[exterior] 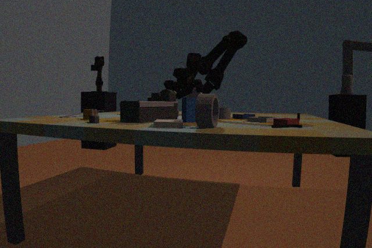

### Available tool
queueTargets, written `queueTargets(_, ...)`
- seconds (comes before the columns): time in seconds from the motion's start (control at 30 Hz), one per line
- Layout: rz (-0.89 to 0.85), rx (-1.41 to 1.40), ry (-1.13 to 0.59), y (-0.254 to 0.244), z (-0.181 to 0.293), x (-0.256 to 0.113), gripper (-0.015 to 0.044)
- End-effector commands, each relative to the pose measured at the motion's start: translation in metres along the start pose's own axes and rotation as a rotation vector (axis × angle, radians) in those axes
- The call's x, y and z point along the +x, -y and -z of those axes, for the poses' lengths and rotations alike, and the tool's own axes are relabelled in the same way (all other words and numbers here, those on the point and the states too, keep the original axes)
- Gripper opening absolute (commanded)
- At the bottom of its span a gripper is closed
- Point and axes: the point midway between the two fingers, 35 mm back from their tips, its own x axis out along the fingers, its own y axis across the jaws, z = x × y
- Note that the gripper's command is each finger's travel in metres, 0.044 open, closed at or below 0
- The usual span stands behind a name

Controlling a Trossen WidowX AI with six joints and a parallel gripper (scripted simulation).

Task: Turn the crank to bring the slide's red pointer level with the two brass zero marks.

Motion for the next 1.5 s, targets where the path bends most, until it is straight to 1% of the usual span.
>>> queueTargets(0.0, -0.012, -0.013, -0.009, -0.007, 0.005, 0.005, 0.0)
queueTargets(0.6, -0.013, -0.012, -0.009, -0.009, 0.022, 0.021, 0.0)
queueTargets(1.4, -0.016, -0.011, -0.01, -0.008, 0.021, 0.02, 0.0)
queueTargets(1.47, -0.016, -0.011, -0.01, -0.008, 0.021, 0.02, 0.0053)
